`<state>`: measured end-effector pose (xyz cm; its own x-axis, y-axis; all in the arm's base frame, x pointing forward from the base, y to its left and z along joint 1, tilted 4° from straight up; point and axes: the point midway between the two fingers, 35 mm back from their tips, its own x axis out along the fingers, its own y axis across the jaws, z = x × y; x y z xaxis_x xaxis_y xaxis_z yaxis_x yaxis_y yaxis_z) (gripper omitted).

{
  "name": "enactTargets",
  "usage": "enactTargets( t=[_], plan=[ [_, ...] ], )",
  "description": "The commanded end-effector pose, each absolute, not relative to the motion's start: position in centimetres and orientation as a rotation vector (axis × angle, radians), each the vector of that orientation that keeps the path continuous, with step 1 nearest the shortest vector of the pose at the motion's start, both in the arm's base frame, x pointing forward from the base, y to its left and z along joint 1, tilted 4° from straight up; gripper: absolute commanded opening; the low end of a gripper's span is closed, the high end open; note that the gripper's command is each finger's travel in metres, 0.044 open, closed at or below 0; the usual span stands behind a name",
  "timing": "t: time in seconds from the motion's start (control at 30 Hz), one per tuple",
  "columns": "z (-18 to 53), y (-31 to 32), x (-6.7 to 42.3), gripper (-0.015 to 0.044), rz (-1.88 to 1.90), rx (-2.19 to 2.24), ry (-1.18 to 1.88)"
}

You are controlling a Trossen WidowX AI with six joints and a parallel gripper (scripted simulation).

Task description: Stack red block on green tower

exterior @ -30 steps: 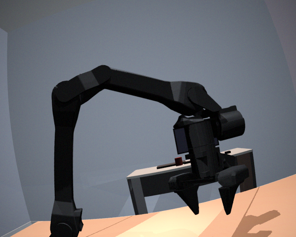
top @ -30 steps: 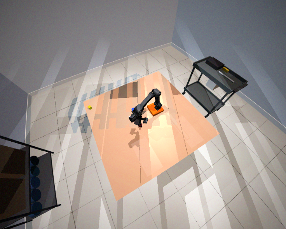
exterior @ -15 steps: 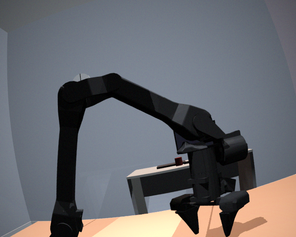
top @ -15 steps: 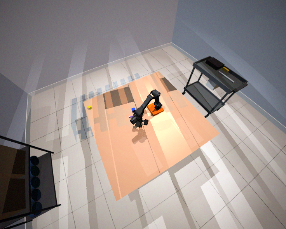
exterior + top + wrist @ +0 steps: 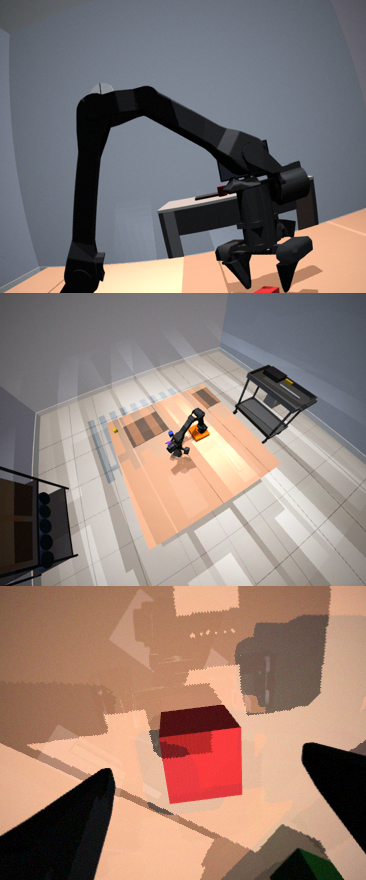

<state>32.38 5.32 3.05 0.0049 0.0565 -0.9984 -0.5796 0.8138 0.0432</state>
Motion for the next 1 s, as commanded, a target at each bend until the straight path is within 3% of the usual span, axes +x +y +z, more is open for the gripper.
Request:
enactTargets(
  t=[0.0,0.97],
  plan=[
    [2.3,5.4,32.2,0.044,0.527,-0.433,1.501],
    [0.2,5.5,32.1,0.044,0.527,-0.433,1.502]
  ],
)
